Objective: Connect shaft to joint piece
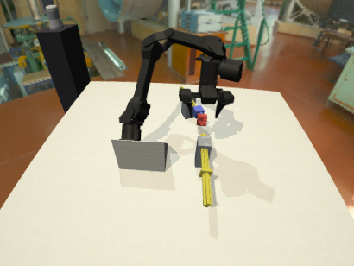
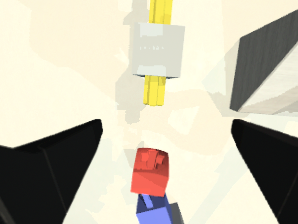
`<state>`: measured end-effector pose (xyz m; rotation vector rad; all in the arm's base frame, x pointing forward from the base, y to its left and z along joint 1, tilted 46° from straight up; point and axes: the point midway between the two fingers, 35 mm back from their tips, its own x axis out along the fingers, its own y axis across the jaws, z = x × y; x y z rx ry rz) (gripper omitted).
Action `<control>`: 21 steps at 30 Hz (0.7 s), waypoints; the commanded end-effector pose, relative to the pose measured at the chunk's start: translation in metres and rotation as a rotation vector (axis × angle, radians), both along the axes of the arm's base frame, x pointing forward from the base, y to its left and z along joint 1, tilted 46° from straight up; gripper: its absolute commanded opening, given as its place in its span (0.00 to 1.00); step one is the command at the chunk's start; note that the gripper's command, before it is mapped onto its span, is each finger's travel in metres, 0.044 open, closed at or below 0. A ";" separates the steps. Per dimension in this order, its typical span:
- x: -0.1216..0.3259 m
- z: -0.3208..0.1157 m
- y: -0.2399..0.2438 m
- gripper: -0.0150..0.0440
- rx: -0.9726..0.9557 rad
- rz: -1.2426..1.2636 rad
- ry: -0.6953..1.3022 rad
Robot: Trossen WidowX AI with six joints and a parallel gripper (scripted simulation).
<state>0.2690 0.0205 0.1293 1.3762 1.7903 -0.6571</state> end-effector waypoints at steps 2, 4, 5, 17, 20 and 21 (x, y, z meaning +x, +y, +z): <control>0.000 -0.001 0.000 1.00 -0.026 -0.099 0.065; 0.000 -0.001 0.001 1.00 -0.033 -0.130 0.085; 0.000 -0.001 0.001 1.00 -0.033 -0.133 0.087; -0.002 -0.030 0.029 1.00 -0.036 -0.133 0.086; -0.004 -0.039 0.039 1.00 -0.035 -0.133 0.086; -0.005 -0.042 0.042 1.00 -0.035 -0.132 0.086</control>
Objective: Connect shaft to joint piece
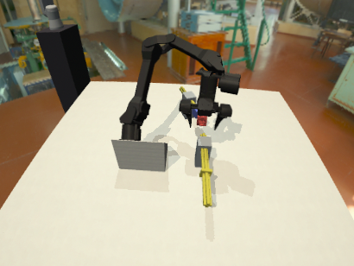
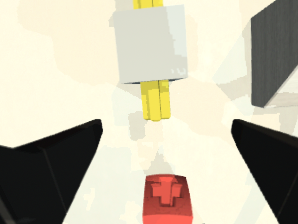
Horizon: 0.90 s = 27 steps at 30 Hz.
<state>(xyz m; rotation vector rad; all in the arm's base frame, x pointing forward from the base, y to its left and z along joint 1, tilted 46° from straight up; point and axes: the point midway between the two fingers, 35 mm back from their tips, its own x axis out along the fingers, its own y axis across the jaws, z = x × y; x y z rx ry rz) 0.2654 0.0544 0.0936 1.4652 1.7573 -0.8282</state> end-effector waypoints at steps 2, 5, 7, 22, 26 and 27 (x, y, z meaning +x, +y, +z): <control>-0.004 -0.013 0.015 1.00 0.005 -0.003 -0.001; -0.007 -0.020 0.022 1.00 0.007 -0.003 -0.001; -0.007 -0.020 0.023 1.00 0.007 -0.003 -0.001; -0.013 0.030 0.071 1.00 0.010 -0.003 -0.001; -0.013 0.027 0.074 1.00 0.010 -0.003 -0.001; -0.013 0.025 0.074 1.00 0.010 -0.003 -0.001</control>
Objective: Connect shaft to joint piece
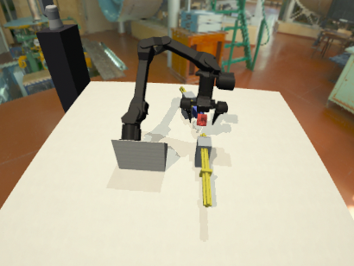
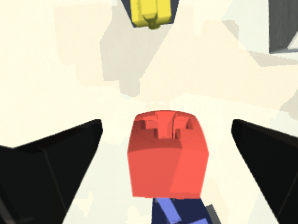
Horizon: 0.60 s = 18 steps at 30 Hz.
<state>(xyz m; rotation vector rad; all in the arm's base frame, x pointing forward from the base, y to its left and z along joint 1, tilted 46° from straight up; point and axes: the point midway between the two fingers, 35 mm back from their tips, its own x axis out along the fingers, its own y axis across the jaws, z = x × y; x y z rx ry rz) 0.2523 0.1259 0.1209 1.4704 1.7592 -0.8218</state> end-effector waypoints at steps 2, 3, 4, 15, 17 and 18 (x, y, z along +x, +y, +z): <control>-0.001 -0.005 0.005 1.00 0.004 -0.002 0.001; -0.001 -0.006 0.006 1.00 0.004 -0.002 0.001; -0.001 -0.007 0.007 1.00 0.004 -0.002 0.001; -0.003 -0.021 0.016 1.00 0.004 -0.002 0.001; -0.003 -0.021 0.016 0.96 0.004 -0.002 0.001; -0.003 -0.021 0.016 0.91 0.004 -0.002 0.001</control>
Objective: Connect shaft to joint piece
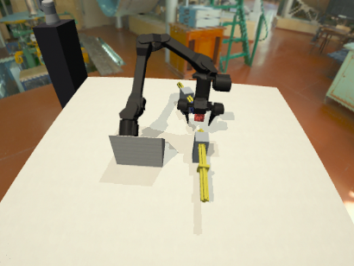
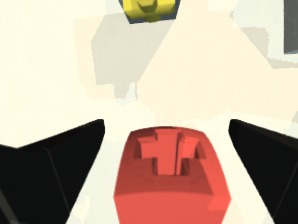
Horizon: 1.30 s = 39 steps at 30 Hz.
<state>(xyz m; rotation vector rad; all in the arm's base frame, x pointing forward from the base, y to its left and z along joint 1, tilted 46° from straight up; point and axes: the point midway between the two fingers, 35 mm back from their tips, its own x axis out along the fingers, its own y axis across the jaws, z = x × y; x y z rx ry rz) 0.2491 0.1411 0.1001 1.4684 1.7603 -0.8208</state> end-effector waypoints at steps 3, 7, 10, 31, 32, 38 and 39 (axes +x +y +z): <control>0.000 -0.001 0.001 0.78 0.005 -0.004 0.001; 0.000 -0.001 0.001 0.60 0.005 -0.004 0.001; 0.000 -0.001 0.001 0.56 0.005 -0.004 0.001; 0.000 -0.001 0.001 0.56 0.005 -0.004 0.001; 0.000 -0.001 0.001 0.56 0.005 -0.004 0.001; 0.000 -0.001 0.001 0.56 0.005 -0.004 0.001; 0.000 -0.001 0.001 0.56 0.005 -0.004 0.001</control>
